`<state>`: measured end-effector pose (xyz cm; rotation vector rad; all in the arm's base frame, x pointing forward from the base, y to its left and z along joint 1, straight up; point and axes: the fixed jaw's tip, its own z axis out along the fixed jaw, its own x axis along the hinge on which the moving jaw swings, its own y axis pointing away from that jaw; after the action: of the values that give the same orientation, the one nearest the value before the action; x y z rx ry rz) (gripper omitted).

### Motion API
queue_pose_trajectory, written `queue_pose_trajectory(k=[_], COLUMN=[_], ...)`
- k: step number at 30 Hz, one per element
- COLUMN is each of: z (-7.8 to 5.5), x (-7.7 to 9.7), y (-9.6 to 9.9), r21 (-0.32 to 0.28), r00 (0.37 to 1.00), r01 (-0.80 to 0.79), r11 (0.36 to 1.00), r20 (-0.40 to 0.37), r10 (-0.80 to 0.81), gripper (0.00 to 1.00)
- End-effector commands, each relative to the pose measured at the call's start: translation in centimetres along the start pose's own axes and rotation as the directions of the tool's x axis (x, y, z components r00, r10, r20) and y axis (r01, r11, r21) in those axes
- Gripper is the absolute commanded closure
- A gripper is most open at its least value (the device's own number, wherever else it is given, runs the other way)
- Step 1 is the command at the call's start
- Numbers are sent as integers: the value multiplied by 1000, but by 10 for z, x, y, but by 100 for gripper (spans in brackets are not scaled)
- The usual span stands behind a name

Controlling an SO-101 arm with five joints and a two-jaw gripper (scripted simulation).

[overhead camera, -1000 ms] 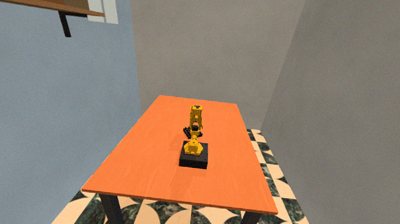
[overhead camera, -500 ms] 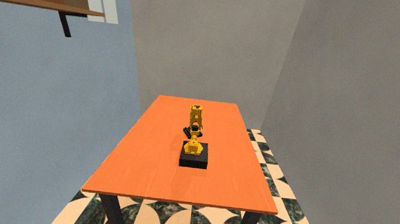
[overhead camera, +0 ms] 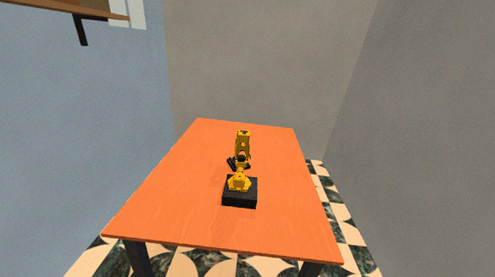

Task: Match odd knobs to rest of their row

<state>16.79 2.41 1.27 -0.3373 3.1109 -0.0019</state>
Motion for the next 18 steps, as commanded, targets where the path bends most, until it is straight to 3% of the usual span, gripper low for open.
queue_pose_trajectory(k=[1,18], z=[0,0], x=[1,3], y=[1,2], r21=[-3,-6], r00=[999,946], r01=[52,324], r11=[999,946], r20=[-10,-9], r10=[-52,-324], gripper=[61,63])
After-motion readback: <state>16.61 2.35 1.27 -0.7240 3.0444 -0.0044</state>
